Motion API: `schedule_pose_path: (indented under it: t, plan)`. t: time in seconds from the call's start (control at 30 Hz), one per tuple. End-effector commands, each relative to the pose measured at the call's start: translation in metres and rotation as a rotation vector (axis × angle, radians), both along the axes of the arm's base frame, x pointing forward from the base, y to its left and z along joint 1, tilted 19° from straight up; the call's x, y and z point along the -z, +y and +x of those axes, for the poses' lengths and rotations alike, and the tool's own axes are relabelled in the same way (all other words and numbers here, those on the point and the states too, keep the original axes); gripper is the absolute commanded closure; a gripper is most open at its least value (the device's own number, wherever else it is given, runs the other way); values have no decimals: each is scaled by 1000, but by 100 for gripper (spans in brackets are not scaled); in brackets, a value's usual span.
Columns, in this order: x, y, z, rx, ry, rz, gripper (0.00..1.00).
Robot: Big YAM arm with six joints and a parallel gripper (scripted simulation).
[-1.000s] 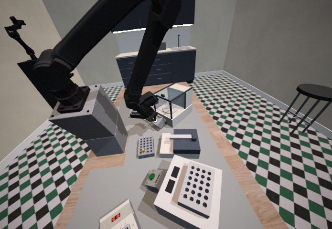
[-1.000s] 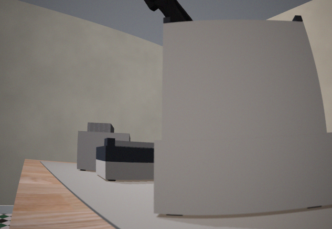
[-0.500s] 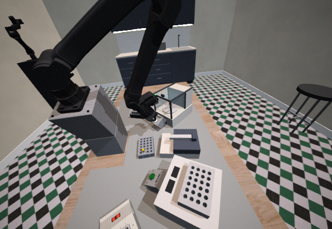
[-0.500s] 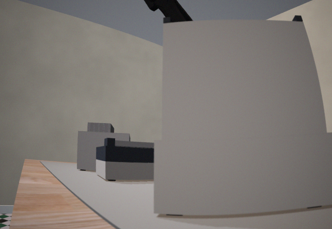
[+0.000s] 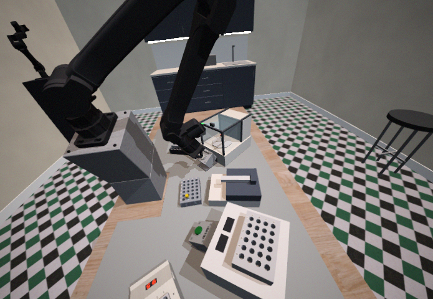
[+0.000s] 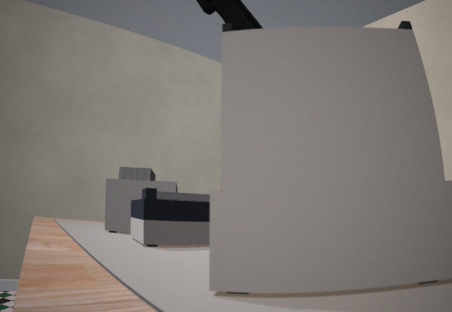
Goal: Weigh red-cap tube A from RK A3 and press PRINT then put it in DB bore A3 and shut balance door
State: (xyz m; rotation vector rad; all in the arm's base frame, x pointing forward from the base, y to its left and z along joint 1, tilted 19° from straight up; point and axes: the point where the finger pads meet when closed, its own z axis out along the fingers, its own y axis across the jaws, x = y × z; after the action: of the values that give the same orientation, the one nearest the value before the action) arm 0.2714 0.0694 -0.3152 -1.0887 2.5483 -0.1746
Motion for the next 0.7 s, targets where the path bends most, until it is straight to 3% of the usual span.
schedule_pose_path:
  t: [0.0, 0.67]
  plan:
    - [-14, 5, 1, -4, -19, 9, 100]
    - [-41, 4, -12, -4, -16, 8, 100]
